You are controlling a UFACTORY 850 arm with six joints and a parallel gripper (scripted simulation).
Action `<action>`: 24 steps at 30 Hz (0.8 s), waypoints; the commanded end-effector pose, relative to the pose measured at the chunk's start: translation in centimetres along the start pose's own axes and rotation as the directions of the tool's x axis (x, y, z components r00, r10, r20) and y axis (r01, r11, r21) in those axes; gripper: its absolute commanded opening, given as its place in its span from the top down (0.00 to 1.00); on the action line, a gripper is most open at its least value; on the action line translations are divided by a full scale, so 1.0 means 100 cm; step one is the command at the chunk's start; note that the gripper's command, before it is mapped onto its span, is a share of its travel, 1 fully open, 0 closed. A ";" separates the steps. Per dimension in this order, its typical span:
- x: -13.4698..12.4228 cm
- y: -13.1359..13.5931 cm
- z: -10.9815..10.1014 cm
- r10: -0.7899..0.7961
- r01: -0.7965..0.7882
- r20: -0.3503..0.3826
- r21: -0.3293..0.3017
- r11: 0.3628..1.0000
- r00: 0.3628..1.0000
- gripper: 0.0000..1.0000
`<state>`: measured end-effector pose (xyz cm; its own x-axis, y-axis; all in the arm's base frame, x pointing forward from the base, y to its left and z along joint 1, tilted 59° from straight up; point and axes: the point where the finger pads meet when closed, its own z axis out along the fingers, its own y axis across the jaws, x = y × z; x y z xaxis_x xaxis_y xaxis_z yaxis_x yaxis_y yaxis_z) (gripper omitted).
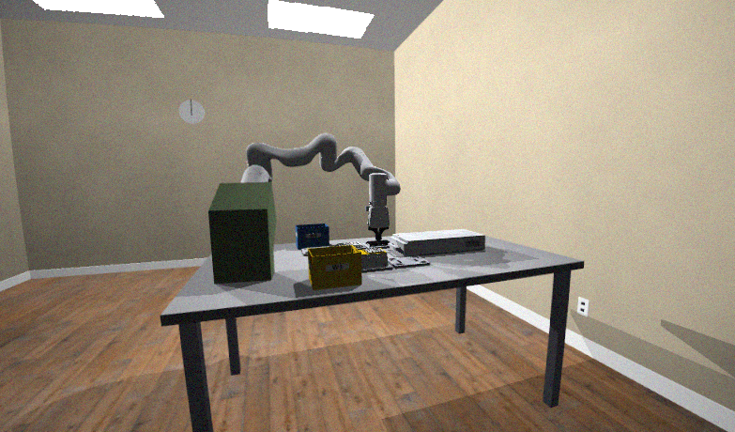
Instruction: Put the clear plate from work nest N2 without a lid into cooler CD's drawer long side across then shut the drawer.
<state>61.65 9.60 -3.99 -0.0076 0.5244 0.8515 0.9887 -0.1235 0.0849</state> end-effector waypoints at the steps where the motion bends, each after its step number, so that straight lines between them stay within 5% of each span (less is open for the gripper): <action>1: 0.000 0.001 -0.006 0.000 0.000 0.000 -0.001 1.000 1.000 1.00; 24: 0.000 0.001 -0.041 0.000 0.000 0.000 -0.001 1.000 1.000 1.00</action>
<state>61.10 6.51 -2.09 -0.0076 0.5244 0.8514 0.9887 -0.1235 0.0849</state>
